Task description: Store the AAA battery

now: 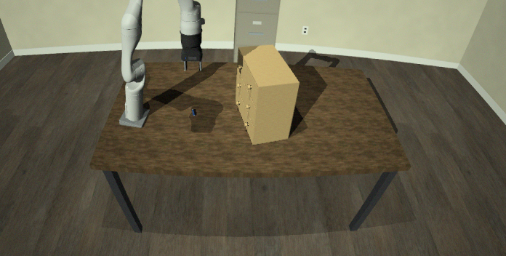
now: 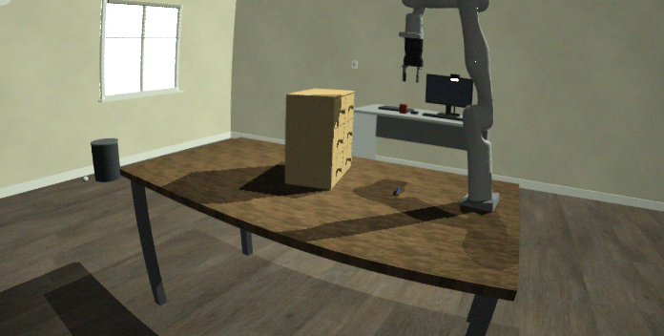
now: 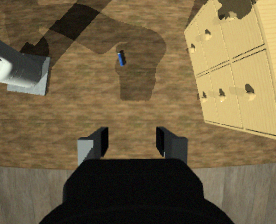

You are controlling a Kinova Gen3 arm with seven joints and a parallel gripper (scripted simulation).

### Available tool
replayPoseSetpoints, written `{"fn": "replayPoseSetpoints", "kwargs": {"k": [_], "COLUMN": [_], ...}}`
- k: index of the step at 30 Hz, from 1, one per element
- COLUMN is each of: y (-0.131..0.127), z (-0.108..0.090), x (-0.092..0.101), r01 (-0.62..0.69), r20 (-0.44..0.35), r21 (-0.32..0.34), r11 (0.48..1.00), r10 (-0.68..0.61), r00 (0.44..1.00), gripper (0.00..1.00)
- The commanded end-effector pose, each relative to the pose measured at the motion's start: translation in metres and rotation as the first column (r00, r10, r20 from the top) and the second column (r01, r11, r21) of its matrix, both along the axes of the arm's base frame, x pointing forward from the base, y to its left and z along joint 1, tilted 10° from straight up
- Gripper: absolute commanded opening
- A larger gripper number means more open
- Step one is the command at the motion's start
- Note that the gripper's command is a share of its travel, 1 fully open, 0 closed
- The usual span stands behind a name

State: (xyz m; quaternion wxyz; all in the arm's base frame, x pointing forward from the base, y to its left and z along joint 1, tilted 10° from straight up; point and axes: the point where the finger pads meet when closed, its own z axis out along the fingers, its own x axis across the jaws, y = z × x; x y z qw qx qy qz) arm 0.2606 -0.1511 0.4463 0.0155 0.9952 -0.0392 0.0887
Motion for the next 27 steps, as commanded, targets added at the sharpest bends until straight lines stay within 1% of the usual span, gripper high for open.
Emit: {"fn": "replayPoseSetpoints", "kwargs": {"k": [1,18,27], "y": [0.0,0.0,0.0], "z": [0.0005,-0.0009,-0.007], "x": [0.0,0.0007,0.0037], "r01": [0.0,-0.015,-0.08], "r20": [0.001,0.001,-0.003], "r21": [-0.001,-0.004,-0.015], "r11": [1.0,1.0,0.997], "r10": [0.0,0.015,0.08], "r00": [1.0,1.0,0.997], "gripper": [1.0,1.0,1.0]}}
